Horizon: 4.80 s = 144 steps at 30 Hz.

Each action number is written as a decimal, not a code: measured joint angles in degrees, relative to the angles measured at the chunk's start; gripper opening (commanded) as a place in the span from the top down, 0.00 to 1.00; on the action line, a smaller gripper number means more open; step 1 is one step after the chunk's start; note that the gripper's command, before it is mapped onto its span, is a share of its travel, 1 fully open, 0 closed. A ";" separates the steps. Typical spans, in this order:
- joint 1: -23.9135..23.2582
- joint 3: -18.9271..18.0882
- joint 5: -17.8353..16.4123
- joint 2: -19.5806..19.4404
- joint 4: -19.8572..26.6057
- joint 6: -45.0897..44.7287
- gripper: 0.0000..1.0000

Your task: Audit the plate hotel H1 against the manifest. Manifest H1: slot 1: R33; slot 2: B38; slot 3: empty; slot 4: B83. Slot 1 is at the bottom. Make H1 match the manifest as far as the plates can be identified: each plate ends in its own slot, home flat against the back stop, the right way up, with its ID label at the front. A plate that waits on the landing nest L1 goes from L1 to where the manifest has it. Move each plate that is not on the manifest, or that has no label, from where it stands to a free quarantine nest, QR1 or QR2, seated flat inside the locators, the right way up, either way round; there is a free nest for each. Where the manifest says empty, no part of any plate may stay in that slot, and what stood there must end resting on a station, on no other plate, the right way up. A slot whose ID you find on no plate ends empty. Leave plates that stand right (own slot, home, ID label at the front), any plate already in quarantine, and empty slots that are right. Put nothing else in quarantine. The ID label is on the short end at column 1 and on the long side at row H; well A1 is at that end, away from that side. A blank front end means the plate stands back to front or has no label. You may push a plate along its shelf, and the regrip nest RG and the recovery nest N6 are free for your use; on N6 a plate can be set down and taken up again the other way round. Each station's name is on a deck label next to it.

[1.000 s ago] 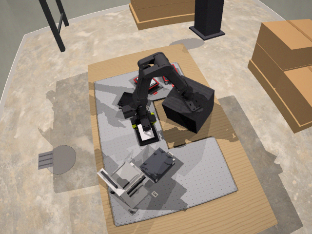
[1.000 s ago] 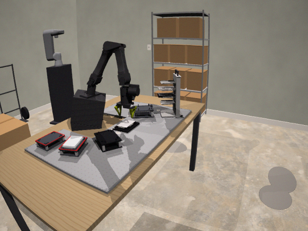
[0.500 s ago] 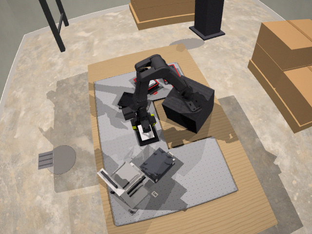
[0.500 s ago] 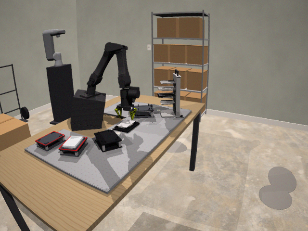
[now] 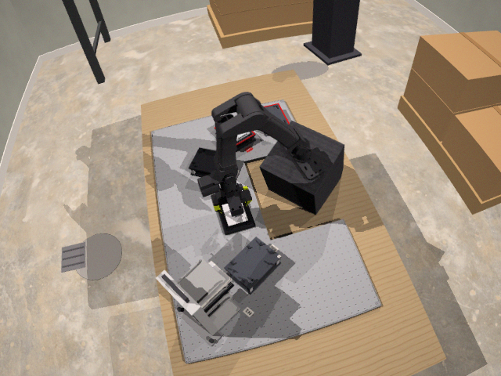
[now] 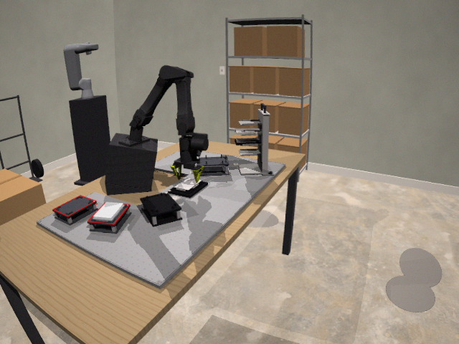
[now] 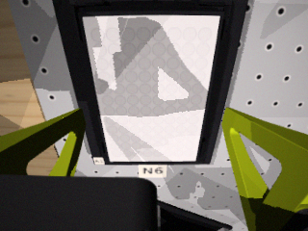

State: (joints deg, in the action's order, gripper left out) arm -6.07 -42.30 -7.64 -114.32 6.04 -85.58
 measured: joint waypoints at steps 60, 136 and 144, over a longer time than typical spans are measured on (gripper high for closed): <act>0.63 -0.44 0.20 -3.58 -3.74 0.46 0.14; -1.86 -0.26 0.00 15.15 14.73 -1.90 0.14; -2.56 -1.64 -0.13 19.52 19.80 -2.54 0.14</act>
State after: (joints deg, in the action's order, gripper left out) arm -8.62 -43.94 -7.77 -94.80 25.85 -88.12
